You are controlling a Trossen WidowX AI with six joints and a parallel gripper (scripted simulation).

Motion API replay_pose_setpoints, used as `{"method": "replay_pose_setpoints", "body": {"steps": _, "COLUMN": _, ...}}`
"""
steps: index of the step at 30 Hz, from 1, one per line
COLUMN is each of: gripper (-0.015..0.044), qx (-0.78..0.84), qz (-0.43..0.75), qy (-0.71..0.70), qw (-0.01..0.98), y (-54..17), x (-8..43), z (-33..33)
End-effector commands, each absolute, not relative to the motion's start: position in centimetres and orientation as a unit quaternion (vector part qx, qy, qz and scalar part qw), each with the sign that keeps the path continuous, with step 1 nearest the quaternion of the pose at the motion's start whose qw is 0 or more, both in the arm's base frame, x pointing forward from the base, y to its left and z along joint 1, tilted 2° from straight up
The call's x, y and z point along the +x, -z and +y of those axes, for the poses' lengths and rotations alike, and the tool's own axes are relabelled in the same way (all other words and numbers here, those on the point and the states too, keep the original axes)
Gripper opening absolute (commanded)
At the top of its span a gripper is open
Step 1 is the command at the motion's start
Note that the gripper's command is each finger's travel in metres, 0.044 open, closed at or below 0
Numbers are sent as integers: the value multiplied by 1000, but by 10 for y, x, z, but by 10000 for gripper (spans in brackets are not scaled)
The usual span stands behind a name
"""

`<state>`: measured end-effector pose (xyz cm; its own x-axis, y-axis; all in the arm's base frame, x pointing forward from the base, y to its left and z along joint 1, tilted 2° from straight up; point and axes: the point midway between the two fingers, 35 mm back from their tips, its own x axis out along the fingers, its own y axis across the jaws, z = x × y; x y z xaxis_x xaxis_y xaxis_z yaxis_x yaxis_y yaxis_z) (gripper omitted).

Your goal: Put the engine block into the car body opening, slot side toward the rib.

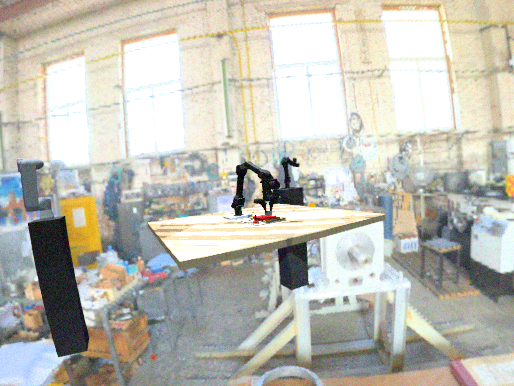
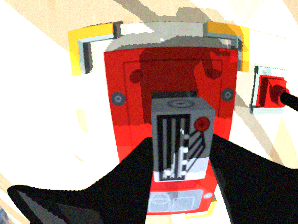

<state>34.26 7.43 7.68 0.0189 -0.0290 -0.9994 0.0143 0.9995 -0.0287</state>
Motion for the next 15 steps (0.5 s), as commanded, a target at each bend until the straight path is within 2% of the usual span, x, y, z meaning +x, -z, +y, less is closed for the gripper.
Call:
{"method": "replay_pose_setpoints", "body": {"steps": 1, "gripper": 160, "qx": -7, "qz": 700, "qy": 13, "qw": 714, "y": -76, "x": 343, "z": 74}}
{"method": "replay_pose_setpoints", "body": {"steps": 15, "gripper": 160, "qx": -4, "qz": 700, "qy": 15, "qw": 714, "y": -74, "x": 343, "z": 74}}
